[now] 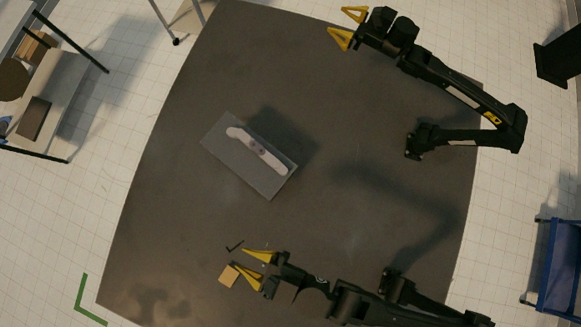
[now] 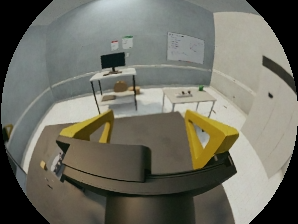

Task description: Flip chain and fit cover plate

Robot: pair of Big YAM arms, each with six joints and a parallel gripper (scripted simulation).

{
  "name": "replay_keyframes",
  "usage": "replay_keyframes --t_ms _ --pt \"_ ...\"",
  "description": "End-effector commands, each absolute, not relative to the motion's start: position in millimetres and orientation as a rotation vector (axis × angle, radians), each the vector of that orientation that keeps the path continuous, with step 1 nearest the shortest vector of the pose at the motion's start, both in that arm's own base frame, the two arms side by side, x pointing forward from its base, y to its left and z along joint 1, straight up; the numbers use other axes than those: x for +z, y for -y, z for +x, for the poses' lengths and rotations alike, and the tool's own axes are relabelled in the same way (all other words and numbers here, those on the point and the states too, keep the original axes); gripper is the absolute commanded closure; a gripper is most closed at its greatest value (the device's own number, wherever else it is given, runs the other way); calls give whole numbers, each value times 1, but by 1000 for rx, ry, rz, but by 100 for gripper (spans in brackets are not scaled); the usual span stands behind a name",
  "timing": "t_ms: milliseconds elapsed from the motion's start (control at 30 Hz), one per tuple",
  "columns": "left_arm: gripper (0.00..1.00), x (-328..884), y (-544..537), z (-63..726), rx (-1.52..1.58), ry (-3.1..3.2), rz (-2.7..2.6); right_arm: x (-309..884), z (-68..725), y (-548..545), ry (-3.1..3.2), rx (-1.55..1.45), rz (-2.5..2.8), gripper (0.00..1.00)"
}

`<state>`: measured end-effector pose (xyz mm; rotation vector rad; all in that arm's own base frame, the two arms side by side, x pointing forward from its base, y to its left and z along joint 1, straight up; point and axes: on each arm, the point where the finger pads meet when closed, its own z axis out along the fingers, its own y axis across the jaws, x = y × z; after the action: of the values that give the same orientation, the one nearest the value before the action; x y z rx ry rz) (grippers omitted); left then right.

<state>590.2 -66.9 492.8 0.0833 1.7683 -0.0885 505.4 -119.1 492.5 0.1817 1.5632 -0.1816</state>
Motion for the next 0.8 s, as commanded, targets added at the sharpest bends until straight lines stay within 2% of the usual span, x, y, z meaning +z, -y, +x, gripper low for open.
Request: replay_keyframes --t_ms 0,333,767 --pt "58 503 40 572 -55 -1688 57 505 510 84 -1529 -132 125 0" --pt "58 506 4 528 -5 -1565 14 507 517 16 -1532 -23 25 0" --pt "58 504 -8 512 12 -1532 -13 505 517 -7 -1544 11 -12 0"
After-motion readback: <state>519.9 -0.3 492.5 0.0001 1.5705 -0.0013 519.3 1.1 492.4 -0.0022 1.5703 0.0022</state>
